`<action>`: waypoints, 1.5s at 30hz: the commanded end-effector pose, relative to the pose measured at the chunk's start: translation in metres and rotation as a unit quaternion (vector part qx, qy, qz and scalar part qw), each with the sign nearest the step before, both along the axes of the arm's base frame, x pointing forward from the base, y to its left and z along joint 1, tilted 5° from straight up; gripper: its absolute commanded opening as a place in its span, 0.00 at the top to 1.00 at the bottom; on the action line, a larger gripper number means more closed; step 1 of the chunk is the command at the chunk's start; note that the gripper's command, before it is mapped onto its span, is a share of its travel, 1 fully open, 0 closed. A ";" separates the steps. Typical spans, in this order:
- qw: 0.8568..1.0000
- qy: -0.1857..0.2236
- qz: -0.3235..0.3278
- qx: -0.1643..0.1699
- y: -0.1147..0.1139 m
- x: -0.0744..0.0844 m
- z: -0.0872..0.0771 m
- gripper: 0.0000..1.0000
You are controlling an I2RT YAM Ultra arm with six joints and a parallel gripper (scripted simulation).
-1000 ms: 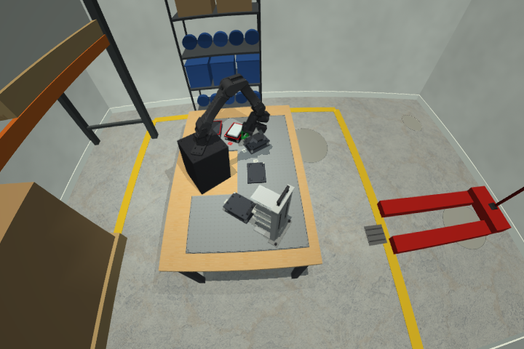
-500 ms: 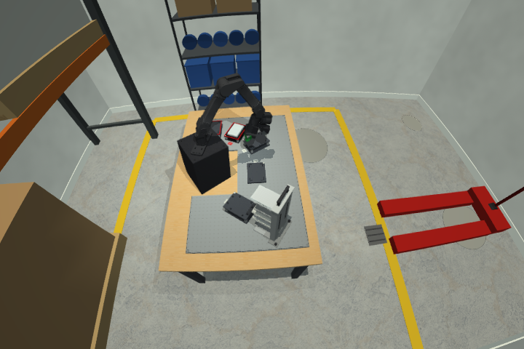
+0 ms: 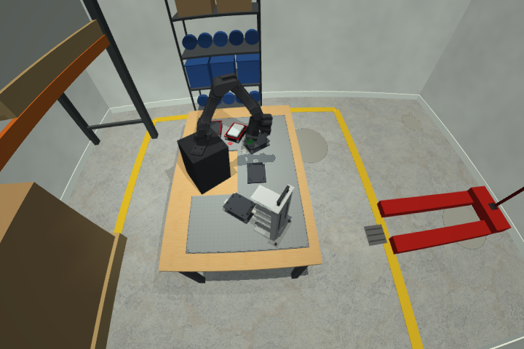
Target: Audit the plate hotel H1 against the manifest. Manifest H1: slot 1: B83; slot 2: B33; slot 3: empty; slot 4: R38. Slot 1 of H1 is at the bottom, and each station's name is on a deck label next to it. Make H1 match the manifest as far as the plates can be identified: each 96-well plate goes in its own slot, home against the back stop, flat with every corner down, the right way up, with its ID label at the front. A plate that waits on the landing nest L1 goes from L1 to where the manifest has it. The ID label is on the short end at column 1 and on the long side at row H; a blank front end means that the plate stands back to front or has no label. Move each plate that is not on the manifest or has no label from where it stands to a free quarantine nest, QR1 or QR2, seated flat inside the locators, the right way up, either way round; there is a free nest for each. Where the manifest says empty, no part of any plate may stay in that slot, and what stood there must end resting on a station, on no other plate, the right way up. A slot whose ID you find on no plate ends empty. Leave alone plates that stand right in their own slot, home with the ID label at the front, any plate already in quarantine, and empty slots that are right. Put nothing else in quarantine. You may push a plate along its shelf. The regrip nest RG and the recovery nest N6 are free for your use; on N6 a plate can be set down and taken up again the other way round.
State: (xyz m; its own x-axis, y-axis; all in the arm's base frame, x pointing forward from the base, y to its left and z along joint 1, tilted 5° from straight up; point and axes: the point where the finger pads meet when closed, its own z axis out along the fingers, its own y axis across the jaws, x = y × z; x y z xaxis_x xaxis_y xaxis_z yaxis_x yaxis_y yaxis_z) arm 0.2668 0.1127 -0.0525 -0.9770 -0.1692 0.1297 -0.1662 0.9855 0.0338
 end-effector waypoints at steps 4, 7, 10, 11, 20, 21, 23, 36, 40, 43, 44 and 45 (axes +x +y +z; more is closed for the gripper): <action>0.999 -0.048 0.012 0.015 -0.011 0.013 0.008 1.00; 0.998 -0.065 0.012 0.023 -0.019 0.017 0.011 1.00; 0.996 -0.086 0.012 0.027 -0.023 0.038 0.023 1.00; 0.997 -0.075 0.013 0.022 -0.031 0.023 0.015 1.00; 0.992 -0.120 0.014 0.032 -0.044 0.039 0.038 1.00; 0.992 -0.120 0.014 0.032 -0.044 0.039 0.038 1.00; 0.992 -0.117 0.014 0.032 -0.046 0.038 0.043 1.00; 0.993 -0.111 0.014 0.031 -0.077 0.044 0.044 1.00; 0.994 -0.106 0.014 0.031 -0.084 0.045 0.040 1.00; 0.993 -0.113 0.014 0.029 -0.094 0.048 0.045 1.00; 0.993 -0.113 0.014 0.029 -0.097 0.048 0.045 1.00; 0.994 -0.106 0.014 0.029 -0.101 0.047 0.040 1.00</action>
